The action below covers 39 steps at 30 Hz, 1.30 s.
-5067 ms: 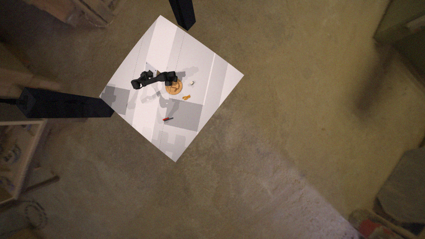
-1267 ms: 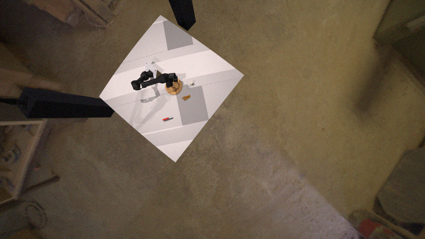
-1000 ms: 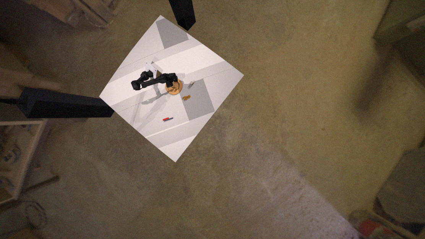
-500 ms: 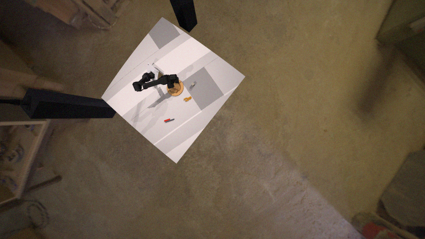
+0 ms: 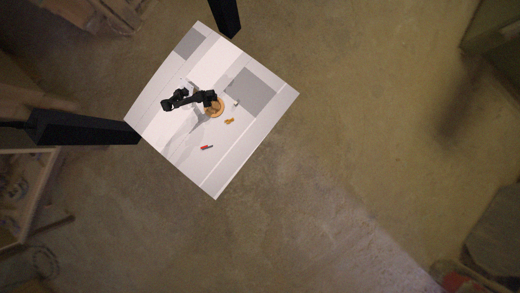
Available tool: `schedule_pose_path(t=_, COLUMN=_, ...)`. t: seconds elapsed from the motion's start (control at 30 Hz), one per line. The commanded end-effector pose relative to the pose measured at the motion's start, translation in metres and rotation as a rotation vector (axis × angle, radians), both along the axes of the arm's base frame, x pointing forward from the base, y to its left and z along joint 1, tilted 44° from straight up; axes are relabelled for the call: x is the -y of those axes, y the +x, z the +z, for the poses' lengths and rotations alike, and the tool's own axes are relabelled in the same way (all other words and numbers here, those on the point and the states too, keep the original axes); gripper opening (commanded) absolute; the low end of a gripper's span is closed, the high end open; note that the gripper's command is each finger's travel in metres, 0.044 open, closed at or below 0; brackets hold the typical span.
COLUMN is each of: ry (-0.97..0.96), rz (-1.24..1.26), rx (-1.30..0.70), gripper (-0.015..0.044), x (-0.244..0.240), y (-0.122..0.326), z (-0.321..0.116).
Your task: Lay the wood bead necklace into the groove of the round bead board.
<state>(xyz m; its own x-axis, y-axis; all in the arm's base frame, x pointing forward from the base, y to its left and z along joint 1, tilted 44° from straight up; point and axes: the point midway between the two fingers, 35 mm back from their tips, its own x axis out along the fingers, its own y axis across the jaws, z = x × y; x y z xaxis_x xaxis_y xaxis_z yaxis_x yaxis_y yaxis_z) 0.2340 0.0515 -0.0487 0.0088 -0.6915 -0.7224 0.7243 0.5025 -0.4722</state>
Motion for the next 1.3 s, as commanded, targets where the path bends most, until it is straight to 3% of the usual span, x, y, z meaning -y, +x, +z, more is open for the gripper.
schedule_pose_path(t=0.0, ry=-0.001, rz=-0.002, rx=-0.006, gripper=0.0, x=0.0039, y=-0.0015, z=-0.0033)
schedule_pose_path(t=0.03, ry=-0.001, rz=-0.002, rx=-0.006, gripper=0.0, x=0.0041, y=-0.0016, z=-0.0035)
schedule_pose_path(t=0.6, ry=-0.003, rz=0.0, rx=-0.006, gripper=0.044, x=0.001, y=-0.0013, z=0.0002)
schedule_pose_path(t=1.27, ry=0.0, rz=-0.002, rx=-0.007, gripper=0.044, x=-0.0012, y=-0.0013, z=0.0025)
